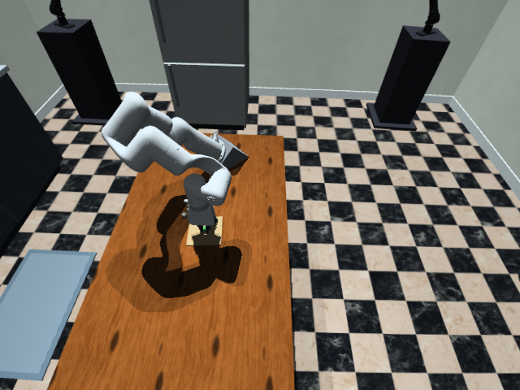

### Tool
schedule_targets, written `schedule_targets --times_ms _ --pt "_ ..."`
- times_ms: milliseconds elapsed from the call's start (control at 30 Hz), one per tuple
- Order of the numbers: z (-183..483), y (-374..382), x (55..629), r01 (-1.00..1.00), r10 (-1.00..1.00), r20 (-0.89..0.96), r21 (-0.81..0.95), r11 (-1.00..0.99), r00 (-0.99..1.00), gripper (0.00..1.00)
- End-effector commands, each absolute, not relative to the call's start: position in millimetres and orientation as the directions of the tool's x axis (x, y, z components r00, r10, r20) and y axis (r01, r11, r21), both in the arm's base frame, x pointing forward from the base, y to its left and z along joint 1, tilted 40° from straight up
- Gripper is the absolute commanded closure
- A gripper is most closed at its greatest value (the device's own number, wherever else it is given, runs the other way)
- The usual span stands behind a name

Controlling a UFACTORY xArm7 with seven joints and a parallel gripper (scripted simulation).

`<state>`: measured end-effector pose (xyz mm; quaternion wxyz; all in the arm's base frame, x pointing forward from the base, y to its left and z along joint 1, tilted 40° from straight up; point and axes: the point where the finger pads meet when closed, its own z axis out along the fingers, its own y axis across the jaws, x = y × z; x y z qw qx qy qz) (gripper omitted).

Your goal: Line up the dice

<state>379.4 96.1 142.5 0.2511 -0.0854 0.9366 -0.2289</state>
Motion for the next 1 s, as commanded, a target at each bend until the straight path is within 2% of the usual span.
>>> schedule_targets --times_ms 0,133,167,233,267,333,367,533,567,967 --pt "143.1 97.4 379.6 -0.046 -0.276 -0.433 -0.470 0.881 -0.858 0.89" --pt "143.1 97.4 379.6 -0.046 -0.276 -0.433 -0.470 0.881 -0.858 0.89" --pt "143.1 97.4 379.6 -0.046 -0.276 -0.433 -0.470 0.881 -0.858 0.85" --pt "143.1 97.4 379.6 -0.046 -0.276 -0.433 -0.470 0.881 -0.858 0.85" --pt "143.1 97.4 379.6 -0.046 -0.276 -0.433 -0.470 0.881 -0.858 0.81" --pt "143.1 97.4 379.6 -0.046 -0.276 -0.433 -0.470 0.881 -0.858 0.81" --pt "143.1 97.4 379.6 -0.046 -0.276 -0.433 -0.470 0.881 -0.858 0.77" --pt "143.1 97.4 379.6 -0.046 -0.276 -0.433 -0.470 0.881 -0.858 0.73" --pt "143.1 97.4 379.6 -0.046 -0.276 -0.433 -0.470 0.881 -0.858 0.69" --pt "143.3 97.5 379.4 -0.046 -0.276 -0.433 -0.470 0.881 -0.858 0.69"
